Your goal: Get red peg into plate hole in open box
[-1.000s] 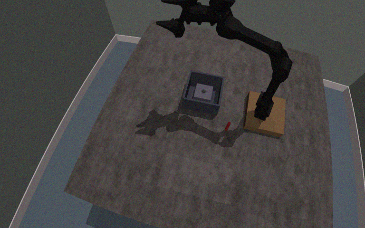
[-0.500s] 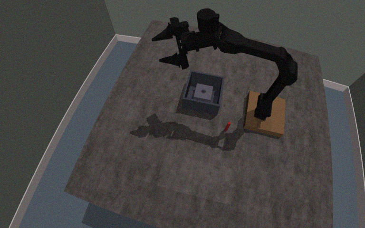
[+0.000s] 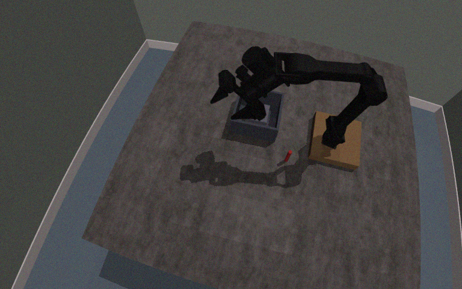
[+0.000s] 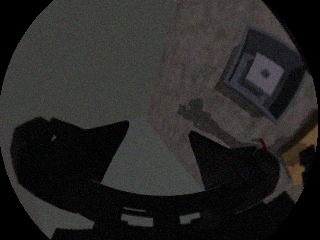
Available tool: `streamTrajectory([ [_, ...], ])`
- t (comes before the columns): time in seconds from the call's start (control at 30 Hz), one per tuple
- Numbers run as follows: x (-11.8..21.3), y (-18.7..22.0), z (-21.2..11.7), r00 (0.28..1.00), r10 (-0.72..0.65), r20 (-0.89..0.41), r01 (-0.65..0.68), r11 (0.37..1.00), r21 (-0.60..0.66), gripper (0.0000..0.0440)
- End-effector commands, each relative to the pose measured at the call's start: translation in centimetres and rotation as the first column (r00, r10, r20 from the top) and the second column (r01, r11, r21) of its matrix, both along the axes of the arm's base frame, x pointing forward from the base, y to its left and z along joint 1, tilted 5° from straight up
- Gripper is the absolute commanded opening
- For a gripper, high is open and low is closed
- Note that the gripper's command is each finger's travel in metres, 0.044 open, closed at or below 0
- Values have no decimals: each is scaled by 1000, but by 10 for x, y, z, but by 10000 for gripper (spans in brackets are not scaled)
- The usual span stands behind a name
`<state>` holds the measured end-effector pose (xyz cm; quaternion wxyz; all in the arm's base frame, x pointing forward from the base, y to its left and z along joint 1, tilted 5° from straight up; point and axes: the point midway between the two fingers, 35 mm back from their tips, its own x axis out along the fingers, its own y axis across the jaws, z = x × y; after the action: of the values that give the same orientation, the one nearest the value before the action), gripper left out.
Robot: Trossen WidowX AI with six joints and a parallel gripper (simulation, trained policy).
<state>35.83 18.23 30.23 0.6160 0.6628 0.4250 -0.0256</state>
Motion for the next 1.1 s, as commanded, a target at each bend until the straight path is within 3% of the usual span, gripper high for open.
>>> streamTrajectory([
  [0.0, -20, 4, -19, 997, 18, -71, -22, 998, -64, 440],
  [0.33, -97, 6, -80, 946, 87, -311, -177, 945, -274, 440],
  [0.67, -167, -7, -134, 845, 129, -519, -388, 816, -429, 440],
  [1.07, -207, -20, -194, 757, 113, -644, -530, 683, -503, 440],
])
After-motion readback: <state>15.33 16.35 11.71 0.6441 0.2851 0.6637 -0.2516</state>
